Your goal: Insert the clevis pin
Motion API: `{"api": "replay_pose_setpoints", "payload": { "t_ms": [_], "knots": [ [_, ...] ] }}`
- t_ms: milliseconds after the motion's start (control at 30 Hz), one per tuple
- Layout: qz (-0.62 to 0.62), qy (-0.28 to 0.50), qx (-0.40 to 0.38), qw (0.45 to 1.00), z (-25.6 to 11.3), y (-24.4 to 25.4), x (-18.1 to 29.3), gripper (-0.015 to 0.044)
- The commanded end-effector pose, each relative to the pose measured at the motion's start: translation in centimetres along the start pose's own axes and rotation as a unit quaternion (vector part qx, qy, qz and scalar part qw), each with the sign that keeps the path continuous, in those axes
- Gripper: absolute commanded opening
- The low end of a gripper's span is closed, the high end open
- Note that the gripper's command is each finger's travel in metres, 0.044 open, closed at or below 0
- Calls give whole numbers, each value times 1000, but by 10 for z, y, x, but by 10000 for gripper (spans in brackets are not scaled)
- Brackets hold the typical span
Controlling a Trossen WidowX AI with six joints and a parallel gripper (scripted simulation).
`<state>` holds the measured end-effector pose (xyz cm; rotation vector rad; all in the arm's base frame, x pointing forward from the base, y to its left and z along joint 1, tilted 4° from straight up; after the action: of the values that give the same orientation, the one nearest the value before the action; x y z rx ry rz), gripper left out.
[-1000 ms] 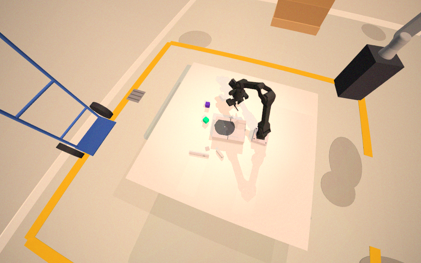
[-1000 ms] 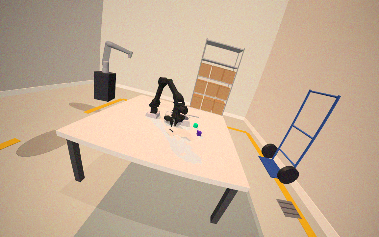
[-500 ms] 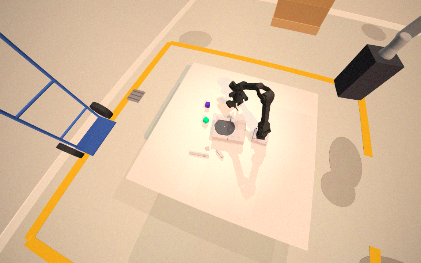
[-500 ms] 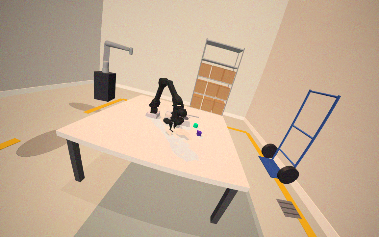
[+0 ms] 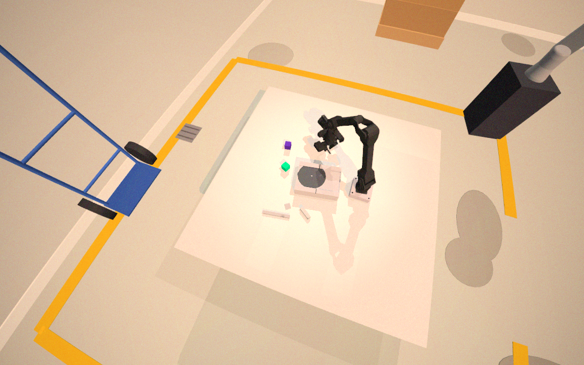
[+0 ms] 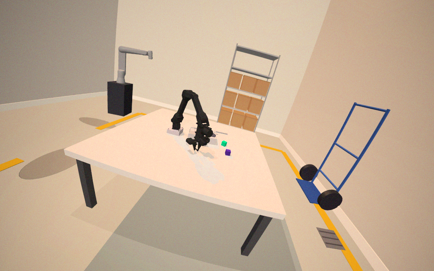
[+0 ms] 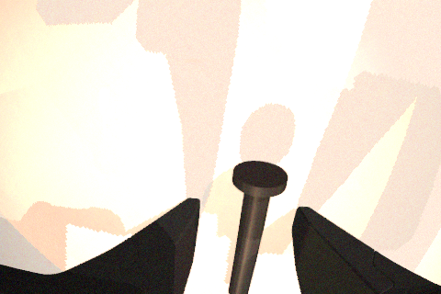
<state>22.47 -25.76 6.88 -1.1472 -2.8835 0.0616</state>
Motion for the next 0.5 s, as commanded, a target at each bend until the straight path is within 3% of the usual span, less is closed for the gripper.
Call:
{"api": "replay_pose_setpoints", "payload": {
  "t_ms": [0, 267, 467],
  "knots": [
    [-3, 0, 2, 1000, 2, 0, 0, 160],
    [-3, 0, 2, 1000, 2, 0, 0, 160],
    [-3, 0, 2, 1000, 2, 0, 0, 22]
  ]
}}
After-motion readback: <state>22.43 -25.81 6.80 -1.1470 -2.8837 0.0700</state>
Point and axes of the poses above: the point midway between the two fingers, 35 mm back from their tips, its own z axis out along the fingers, its own y axis across the jaws, x = y × z, the point moved 8 cm from there along -z, back along the fingers, and after that the axes turned 9 degrees about -z, right-handed, at the moved point
